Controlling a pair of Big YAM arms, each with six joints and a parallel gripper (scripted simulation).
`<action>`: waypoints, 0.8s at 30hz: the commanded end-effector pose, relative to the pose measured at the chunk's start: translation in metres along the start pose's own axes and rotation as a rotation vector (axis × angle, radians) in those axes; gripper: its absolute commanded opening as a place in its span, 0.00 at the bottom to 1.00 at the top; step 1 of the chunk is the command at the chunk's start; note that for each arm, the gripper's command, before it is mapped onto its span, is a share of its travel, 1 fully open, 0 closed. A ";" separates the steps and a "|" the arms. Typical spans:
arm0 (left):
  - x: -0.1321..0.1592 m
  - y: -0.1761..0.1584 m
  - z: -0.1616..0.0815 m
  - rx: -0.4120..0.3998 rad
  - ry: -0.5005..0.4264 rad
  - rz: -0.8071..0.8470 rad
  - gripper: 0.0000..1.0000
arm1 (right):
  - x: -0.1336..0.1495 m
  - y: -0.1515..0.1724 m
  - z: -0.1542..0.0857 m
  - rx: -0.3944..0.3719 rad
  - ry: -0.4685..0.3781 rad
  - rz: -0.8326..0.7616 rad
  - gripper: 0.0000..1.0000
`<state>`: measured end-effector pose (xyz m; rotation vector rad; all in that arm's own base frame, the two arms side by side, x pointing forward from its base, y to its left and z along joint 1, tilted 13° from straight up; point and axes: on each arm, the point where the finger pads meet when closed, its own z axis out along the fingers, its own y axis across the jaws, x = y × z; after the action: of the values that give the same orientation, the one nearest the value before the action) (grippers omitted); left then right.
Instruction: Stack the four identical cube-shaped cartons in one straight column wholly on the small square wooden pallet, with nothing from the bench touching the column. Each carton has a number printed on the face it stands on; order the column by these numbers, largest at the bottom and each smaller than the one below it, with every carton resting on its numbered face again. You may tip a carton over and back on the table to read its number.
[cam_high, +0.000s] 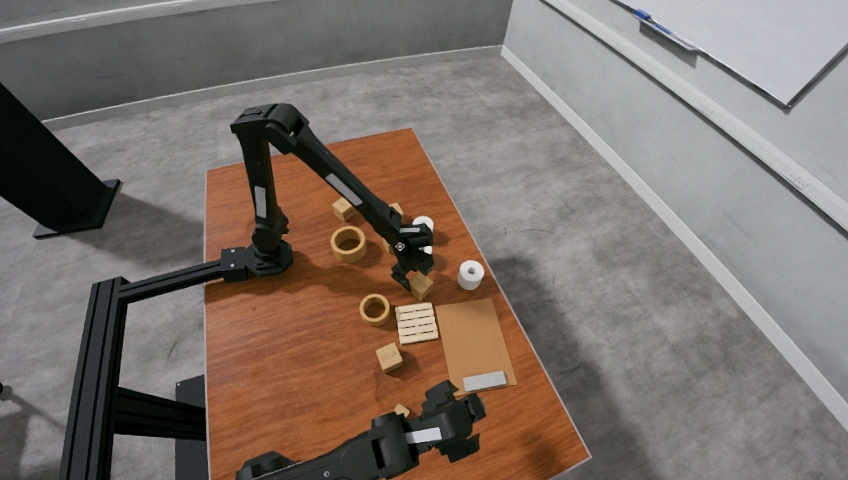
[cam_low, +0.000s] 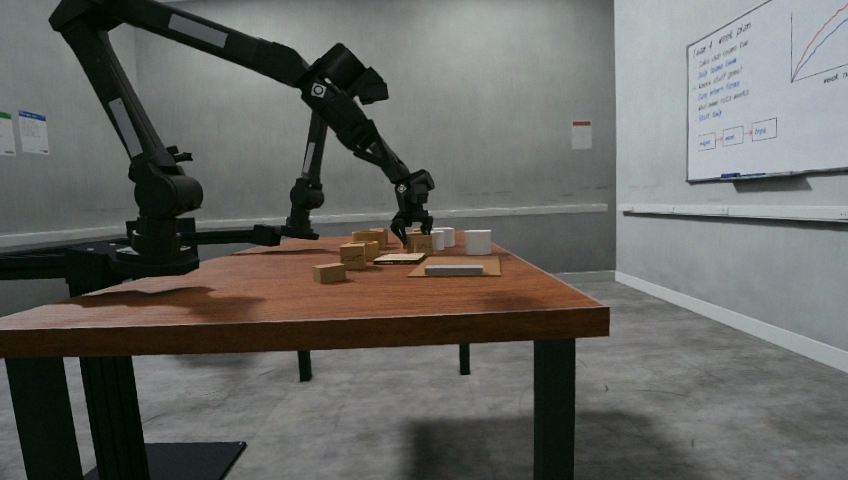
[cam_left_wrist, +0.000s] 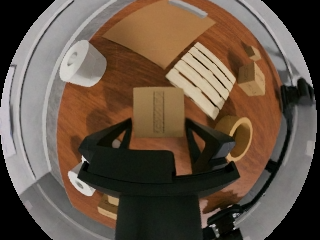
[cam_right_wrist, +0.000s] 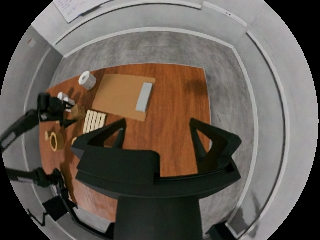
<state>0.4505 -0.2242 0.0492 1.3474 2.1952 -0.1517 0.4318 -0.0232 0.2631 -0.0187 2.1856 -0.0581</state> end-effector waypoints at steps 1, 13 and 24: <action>-0.035 0.021 -0.010 -0.051 -0.067 0.022 0.83 | -0.028 -0.002 -0.008 0.005 -0.053 -0.010 1.00; -0.033 0.016 0.016 -0.035 -0.055 0.015 0.83 | -0.028 -0.002 -0.008 0.005 -0.053 -0.010 1.00; -0.032 0.018 0.026 -0.037 -0.054 0.011 0.83 | -0.028 -0.002 -0.008 0.005 -0.053 -0.010 1.00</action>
<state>0.4677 -0.2365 0.0320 1.3453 2.1767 -0.1450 0.4318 -0.0232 0.2631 -0.0187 2.1856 -0.0581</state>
